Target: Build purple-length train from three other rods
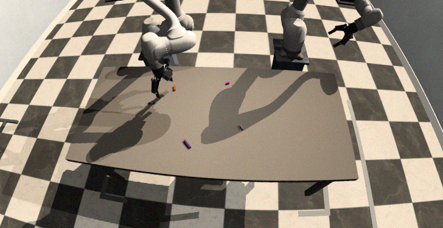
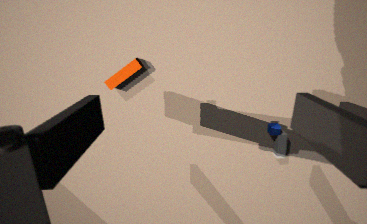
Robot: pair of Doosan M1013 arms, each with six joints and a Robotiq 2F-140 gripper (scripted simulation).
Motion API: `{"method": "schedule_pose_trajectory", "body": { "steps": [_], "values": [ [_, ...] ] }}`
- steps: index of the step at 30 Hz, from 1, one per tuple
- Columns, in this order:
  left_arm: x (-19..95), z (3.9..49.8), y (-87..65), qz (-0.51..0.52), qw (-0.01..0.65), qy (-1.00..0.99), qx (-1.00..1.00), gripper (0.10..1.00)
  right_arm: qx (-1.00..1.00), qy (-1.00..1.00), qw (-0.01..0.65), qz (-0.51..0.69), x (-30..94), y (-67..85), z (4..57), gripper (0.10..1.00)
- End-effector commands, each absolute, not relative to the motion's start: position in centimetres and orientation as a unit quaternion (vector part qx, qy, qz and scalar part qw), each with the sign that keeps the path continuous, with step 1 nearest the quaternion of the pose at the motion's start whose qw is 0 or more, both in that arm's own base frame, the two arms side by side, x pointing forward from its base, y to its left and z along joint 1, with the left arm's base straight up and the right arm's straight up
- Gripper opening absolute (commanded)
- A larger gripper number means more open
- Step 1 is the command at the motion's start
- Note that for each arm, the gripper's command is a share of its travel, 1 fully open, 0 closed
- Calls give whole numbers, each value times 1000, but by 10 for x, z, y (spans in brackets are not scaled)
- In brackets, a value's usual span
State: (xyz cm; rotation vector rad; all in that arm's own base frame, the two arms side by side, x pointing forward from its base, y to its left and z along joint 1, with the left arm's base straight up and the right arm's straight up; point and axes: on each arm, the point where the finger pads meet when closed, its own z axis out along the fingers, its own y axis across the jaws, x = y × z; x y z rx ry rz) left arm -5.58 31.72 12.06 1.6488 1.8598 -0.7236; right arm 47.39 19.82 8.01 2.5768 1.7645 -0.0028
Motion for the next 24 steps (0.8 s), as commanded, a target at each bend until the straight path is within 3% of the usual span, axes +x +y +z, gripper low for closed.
{"method": "schedule_pose_trajectory", "body": {
  "steps": [1, 24],
  "values": [
    [-56, 121, 318, -269, 272, 691, 613, 1000, 775, 632, 0, 0, 465, 209, 80, 1000],
    [-56, 121, 318, -269, 272, 691, 613, 1000, 706, 708, 0, 0, 453, 223, 80, 1000]
  ]
}}
